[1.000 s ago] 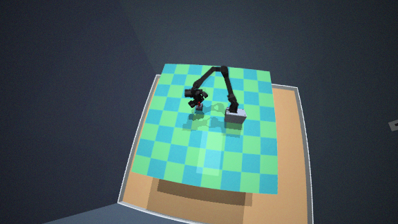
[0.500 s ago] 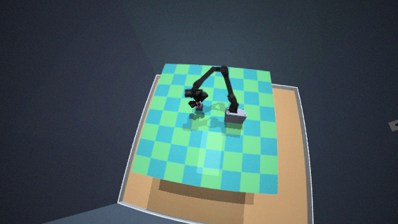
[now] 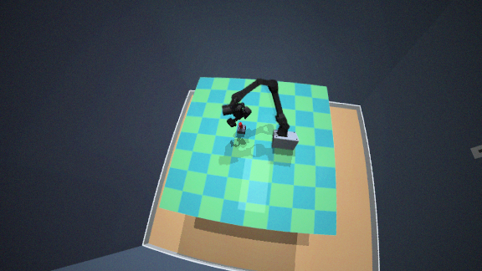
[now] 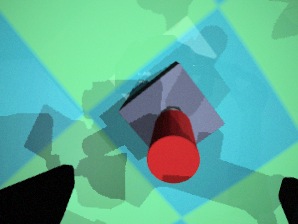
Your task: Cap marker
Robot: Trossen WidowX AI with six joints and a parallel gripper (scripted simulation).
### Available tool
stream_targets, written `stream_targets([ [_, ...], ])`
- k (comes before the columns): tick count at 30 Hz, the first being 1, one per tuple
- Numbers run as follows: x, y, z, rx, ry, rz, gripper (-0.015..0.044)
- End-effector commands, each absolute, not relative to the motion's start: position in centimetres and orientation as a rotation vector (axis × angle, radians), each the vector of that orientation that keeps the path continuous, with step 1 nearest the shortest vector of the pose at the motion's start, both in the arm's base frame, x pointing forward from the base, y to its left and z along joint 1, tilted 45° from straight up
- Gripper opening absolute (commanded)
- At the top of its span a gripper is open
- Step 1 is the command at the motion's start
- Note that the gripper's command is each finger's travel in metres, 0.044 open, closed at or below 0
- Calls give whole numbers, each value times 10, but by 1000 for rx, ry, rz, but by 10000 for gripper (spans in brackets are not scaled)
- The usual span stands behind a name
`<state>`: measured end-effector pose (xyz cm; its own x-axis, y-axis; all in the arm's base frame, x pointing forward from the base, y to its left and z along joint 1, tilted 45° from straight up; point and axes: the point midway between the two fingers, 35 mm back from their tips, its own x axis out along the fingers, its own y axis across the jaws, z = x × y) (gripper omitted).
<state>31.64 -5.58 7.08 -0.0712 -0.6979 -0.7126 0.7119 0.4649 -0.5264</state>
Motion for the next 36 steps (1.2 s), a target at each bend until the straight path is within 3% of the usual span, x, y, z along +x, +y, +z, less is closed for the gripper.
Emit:
stream_targets([
  [1,317,-42,86,24,1158,-1161,440],
  [3,317,-42,86,24,1158,-1161,440],
  [13,318,-47,78,-528,1516,-692,177],
  [20,318,-47,78,-539,1522,-681,0],
  [36,318,-50,76,-539,1522,-681,0],
])
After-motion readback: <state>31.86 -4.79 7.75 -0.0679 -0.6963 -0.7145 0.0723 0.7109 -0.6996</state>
